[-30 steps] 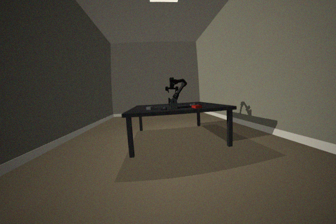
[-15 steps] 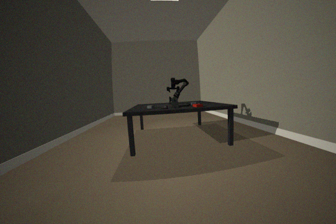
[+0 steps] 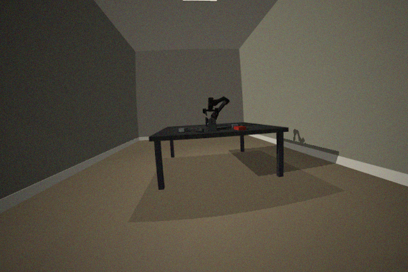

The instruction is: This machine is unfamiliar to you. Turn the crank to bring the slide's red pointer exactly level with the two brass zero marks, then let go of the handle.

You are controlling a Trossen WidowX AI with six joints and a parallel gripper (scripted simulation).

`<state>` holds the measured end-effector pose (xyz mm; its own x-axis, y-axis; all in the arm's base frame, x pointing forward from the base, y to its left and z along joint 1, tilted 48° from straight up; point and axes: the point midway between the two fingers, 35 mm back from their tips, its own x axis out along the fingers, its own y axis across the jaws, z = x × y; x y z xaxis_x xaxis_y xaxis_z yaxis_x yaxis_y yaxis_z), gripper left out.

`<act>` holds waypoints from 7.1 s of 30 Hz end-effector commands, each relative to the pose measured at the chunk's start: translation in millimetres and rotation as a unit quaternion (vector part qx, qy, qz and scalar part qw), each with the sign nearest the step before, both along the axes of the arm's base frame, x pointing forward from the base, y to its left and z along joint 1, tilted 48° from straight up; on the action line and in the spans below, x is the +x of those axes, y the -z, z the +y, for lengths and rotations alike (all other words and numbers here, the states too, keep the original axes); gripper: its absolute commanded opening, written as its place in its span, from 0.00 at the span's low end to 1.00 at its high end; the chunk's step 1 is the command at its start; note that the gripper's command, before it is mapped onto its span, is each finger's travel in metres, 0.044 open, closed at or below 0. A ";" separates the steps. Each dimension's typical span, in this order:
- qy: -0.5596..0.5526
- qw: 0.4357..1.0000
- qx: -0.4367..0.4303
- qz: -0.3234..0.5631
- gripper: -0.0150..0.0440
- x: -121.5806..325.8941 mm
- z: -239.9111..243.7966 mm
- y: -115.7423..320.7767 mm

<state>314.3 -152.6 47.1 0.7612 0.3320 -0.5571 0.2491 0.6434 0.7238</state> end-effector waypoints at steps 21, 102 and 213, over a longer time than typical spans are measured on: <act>0.000 1.000 0.002 0.004 1.00 4.8 29.1 28.8; 0.000 1.000 0.003 0.002 0.25 4.2 55.3 77.2; 0.000 1.000 0.005 0.002 0.25 19.4 101.9 50.8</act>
